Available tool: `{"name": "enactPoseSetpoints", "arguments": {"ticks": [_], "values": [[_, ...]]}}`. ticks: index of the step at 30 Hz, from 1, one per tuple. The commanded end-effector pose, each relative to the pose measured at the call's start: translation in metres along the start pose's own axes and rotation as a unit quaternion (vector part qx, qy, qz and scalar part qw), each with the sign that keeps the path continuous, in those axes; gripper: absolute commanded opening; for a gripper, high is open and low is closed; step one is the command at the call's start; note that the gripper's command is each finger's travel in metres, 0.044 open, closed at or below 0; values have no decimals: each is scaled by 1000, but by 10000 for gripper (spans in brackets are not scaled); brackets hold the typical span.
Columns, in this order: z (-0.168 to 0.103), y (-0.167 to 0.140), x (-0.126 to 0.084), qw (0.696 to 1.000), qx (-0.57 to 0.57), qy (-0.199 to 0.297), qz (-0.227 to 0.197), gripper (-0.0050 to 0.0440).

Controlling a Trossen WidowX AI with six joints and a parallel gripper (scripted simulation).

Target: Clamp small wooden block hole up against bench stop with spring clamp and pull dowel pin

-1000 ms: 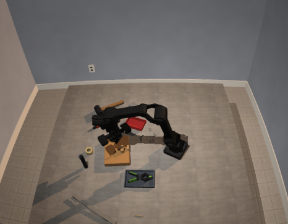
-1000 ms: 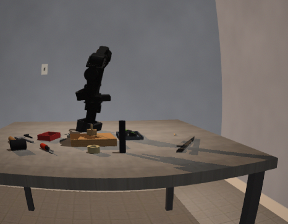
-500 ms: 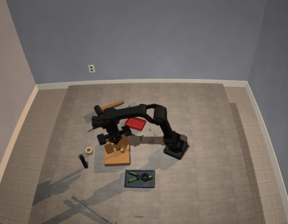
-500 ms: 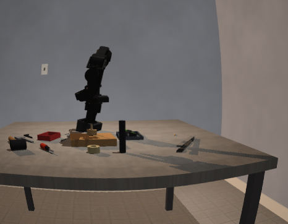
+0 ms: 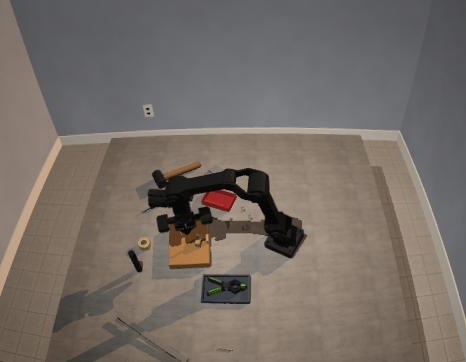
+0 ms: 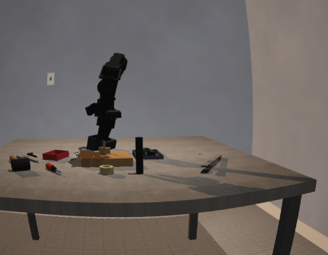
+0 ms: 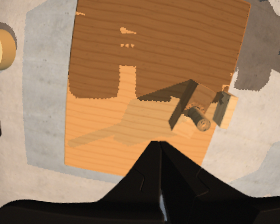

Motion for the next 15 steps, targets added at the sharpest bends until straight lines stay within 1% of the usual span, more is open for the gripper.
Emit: {"name": "enactPoseSetpoints", "arguments": {"ticks": [1,10,15], "values": [[0,1,4,1000,29,-1,-3,0],[-1,2,6,997,76,-1,-3,0],[-1,2,5,997,77,-1,-2,0]]}}
Point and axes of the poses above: the point midway between the two fingers, 35 mm back from their tips, its own x axis out along the fingers, its own y axis across the jaws, z = x × y, the point moved 8 cm from there along -x, back along the fingers, and after that the axes turned 8 degrees about x, right-handed, at the moved point
